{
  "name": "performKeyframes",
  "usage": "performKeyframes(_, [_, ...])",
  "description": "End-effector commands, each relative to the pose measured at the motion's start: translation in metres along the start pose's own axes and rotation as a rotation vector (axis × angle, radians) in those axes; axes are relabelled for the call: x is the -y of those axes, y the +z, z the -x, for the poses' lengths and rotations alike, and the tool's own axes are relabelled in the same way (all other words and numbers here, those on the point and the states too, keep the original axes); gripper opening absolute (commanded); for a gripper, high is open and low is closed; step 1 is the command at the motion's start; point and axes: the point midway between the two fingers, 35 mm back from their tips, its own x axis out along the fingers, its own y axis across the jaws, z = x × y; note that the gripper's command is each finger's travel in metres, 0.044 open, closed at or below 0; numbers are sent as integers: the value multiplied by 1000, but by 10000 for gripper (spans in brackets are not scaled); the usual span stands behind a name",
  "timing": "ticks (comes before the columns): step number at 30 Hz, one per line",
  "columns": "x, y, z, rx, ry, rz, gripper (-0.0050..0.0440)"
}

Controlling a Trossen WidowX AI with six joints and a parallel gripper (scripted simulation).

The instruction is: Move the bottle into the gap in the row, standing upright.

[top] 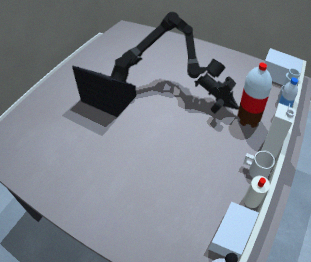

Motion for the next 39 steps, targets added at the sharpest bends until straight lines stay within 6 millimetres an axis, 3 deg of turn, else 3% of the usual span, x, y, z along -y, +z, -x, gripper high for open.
performKeyframes(1, [-4, 9, -3, 16, 11, 2, -50])
performKeyframes(39, [-4, 16, -17, 16, 10, 2, -50])
